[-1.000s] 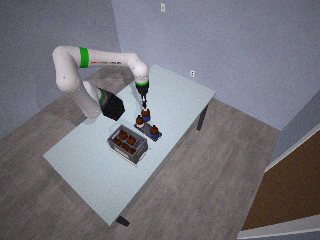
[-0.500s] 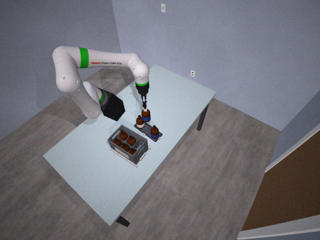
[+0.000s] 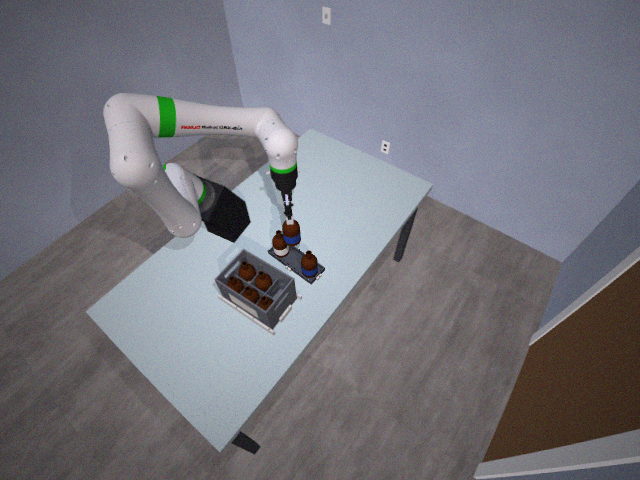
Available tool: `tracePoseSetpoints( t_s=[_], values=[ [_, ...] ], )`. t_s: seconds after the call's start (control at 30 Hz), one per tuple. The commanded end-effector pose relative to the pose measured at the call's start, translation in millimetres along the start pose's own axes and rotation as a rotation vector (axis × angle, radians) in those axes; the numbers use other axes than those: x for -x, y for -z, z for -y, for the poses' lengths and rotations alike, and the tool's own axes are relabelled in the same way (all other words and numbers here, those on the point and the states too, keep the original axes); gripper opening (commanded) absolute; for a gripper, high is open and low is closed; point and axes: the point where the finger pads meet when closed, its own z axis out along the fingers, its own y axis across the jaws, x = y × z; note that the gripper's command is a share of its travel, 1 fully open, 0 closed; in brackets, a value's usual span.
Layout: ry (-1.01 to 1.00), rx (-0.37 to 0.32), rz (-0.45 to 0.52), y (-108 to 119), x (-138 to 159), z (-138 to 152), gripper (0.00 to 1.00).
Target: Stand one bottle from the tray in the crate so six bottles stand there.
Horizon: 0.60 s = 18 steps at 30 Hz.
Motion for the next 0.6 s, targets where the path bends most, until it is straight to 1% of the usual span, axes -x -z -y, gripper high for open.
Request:
tracePoseSetpoints(
  t_s=[0.0, 0.57],
  values=[
    [0.000, 0.000, 0.000, 0.2, 0.7, -2.4, 0.00],
    [0.000, 0.000, 0.000, 0.2, 8.4, -23.4, 0.00]
  ],
)
